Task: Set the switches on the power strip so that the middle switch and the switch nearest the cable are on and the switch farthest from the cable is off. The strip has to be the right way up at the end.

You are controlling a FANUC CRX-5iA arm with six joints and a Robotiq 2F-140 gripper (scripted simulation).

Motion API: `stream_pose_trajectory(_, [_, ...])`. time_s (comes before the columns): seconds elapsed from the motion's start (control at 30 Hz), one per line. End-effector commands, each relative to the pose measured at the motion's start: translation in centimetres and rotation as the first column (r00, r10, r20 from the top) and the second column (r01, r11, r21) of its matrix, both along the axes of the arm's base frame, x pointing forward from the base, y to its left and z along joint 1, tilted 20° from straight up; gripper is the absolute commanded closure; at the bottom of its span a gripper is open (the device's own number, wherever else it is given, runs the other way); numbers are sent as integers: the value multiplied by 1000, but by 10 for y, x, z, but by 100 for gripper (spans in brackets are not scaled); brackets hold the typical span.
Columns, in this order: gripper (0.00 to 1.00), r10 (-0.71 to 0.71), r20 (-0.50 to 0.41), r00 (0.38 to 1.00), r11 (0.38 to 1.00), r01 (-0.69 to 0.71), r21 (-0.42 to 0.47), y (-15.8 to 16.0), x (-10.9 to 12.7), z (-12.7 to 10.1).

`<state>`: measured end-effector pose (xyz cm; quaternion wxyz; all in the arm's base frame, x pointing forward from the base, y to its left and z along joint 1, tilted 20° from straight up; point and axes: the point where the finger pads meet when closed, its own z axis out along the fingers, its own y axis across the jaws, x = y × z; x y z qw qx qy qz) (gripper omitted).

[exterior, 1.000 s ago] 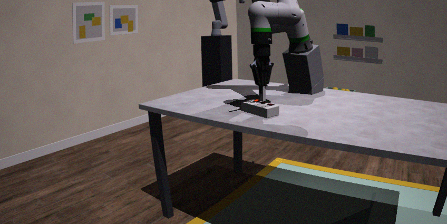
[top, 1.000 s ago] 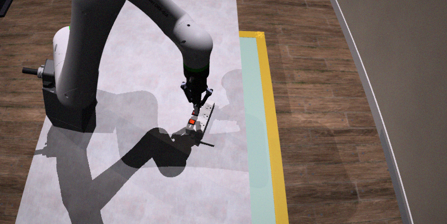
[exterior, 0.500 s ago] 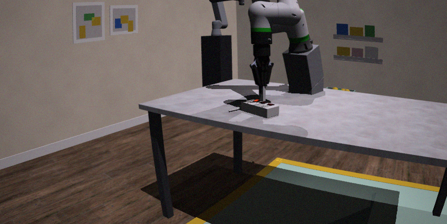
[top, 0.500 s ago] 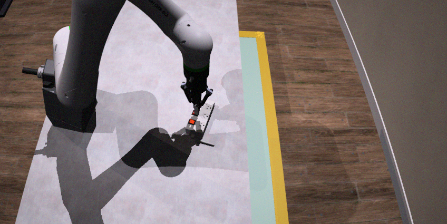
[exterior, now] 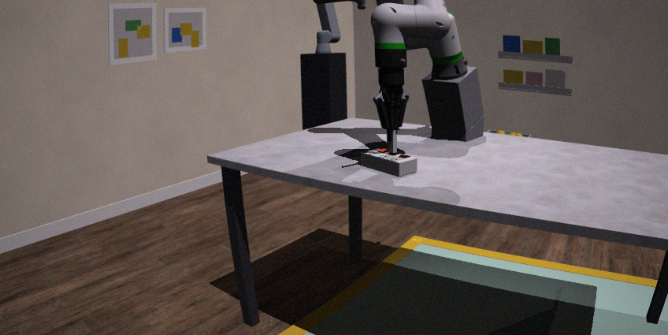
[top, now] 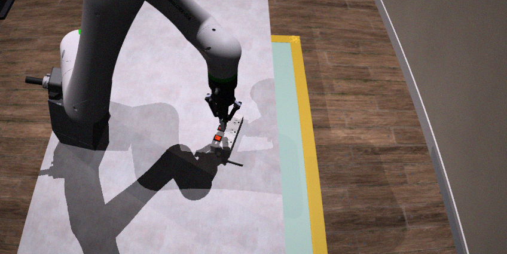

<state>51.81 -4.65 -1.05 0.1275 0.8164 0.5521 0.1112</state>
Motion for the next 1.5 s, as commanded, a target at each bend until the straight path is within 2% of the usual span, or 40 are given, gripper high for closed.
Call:
stream_pose_trajectory(0.0, [100, 0, 0, 1000, 1000, 0, 0, 0, 1, -1])
stream_pose_trajectory(1.07, [100, 0, 0, 1000, 1000, 0, 0, 0, 2, -4])
stream_pose_trajectory(1.23, [100, 0, 0, 1000, 1000, 0, 0, 0, 1, -1])
stream_pose_trajectory(1.47, [100, 0, 0, 1000, 1000, 0, 0, 1, -5, 16])
